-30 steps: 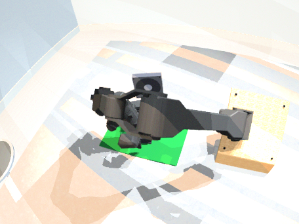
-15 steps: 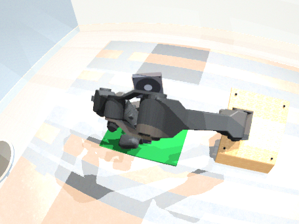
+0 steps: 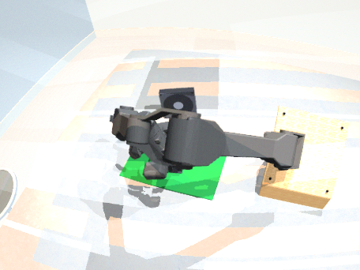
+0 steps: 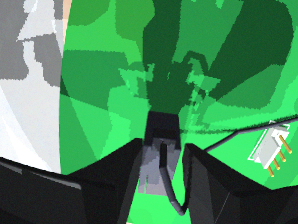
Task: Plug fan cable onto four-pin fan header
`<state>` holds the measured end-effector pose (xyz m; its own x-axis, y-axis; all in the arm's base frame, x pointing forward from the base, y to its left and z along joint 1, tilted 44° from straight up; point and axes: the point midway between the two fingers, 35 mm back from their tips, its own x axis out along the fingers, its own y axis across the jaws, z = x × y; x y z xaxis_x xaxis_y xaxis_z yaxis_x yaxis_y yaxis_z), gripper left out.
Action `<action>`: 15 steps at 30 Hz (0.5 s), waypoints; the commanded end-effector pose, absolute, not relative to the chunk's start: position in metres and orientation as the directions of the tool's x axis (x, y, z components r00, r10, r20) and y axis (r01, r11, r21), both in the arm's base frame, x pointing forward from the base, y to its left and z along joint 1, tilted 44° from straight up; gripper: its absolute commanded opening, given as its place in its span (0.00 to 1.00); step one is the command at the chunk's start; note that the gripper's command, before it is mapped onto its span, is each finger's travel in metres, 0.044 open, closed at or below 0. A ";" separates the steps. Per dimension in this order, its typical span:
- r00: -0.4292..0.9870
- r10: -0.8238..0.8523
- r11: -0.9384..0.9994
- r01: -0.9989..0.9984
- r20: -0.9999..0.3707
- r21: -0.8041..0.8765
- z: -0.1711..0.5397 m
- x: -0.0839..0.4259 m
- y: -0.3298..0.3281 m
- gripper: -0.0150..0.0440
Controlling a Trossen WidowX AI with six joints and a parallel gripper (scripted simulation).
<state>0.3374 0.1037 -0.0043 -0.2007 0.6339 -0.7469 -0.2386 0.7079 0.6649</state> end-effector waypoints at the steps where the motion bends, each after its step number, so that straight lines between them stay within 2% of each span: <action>1: -0.201 0.634 0.708 -0.239 -0.747 0.665 -0.004 0.338 0.104 0.40; 6: -0.201 0.634 0.708 -0.239 -0.747 0.665 -0.004 0.338 0.104 0.34; 8: -0.201 0.634 0.708 -0.239 -0.747 0.664 -0.003 0.338 0.102 0.25; 15: -0.200 0.632 0.710 -0.237 -0.749 0.663 0.012 0.339 0.087 0.25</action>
